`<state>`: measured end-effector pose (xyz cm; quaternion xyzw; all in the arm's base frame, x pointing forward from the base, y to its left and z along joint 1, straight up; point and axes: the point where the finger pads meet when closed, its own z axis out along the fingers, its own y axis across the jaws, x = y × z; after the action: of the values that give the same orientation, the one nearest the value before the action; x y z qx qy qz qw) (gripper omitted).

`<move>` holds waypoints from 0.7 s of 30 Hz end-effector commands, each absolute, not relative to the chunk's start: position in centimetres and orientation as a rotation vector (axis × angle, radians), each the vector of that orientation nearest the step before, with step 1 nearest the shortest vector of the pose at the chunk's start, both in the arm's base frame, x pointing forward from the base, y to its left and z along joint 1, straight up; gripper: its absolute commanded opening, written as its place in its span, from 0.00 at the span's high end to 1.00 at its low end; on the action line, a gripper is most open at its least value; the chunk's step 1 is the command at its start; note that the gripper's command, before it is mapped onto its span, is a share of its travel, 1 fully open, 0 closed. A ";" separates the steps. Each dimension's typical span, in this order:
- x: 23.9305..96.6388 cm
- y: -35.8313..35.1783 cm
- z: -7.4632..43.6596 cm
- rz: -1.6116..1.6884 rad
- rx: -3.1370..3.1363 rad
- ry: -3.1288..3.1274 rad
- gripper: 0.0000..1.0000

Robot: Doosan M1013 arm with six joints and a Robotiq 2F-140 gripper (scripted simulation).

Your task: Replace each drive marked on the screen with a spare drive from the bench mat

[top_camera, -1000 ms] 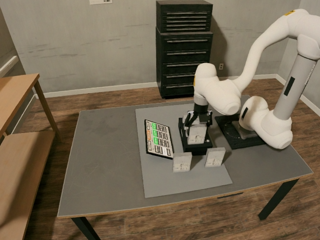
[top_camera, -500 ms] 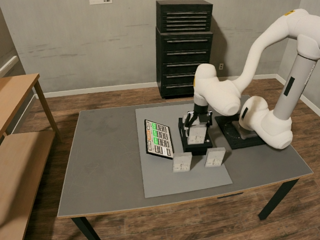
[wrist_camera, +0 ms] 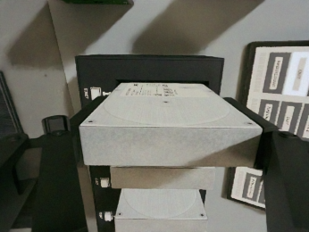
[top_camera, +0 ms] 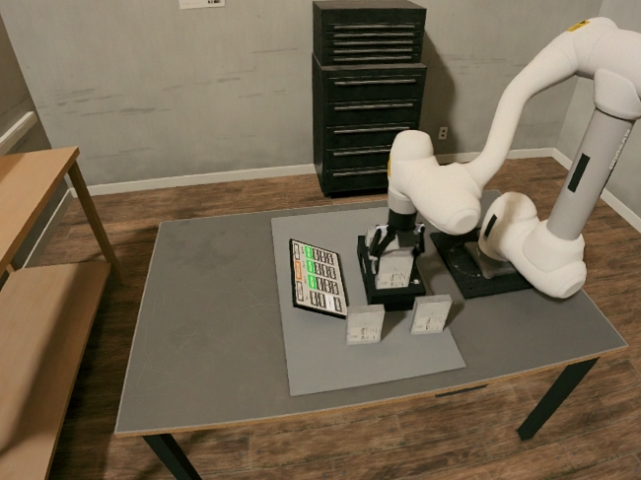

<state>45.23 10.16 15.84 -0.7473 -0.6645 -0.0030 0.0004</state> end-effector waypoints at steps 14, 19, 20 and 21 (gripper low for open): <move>45.3 10.2 14.7 -0.011 -2.347 -2.087 0.90; 45.3 10.2 14.2 -0.011 -2.347 -2.087 0.90; 45.3 10.2 14.1 -0.011 -2.347 -2.087 0.90; 45.3 10.2 14.0 -0.011 -2.347 -2.087 0.90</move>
<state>45.23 10.17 14.12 -0.7473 -0.6645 -0.0030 0.0004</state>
